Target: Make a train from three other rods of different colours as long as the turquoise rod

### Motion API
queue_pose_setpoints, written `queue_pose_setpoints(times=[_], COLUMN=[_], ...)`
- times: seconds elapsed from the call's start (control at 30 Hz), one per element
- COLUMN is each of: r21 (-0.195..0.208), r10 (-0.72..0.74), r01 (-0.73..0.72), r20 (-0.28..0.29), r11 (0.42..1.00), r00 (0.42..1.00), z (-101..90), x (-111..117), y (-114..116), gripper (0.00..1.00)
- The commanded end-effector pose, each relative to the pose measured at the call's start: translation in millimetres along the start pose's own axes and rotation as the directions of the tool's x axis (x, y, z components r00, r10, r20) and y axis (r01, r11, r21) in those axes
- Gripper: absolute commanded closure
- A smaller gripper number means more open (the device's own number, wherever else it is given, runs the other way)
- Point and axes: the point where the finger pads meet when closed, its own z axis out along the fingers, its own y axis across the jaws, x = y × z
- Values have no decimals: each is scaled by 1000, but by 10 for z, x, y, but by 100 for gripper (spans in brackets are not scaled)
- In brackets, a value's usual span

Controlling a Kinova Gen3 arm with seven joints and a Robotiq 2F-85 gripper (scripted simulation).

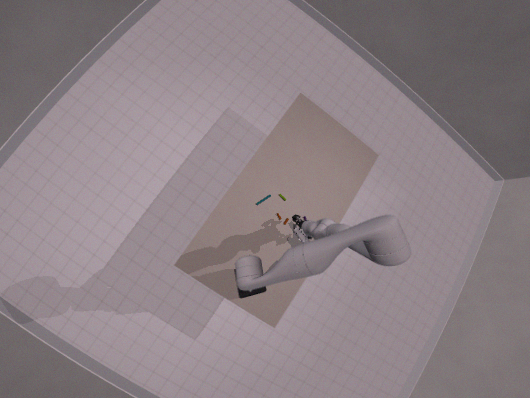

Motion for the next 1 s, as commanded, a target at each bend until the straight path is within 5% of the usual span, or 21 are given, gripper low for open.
queue_pose_setpoints(times=[0.0, 0.2, 0.37, 0.7, 0.77, 0.97], r21=[1, 2, 2, 0, 0, -1], r10=[151, 359, 614, 931, 931, 1000], r01=[-151, -359, -614, -931, -931, -1000], r20=[-1, -1, 0, 1, 1, 3], r11=[988, 933, 789, 365, 365, 21], r00=[988, 933, 789, 365, 365, 21], z=[-19, -27, -38, -58, -58, -73], x=[-5, 1, 0, -4, -4, -2], y=[-16, -25, -38, -59, -59, -83], gripper=[0, 0, 0, 0, 0, 0])
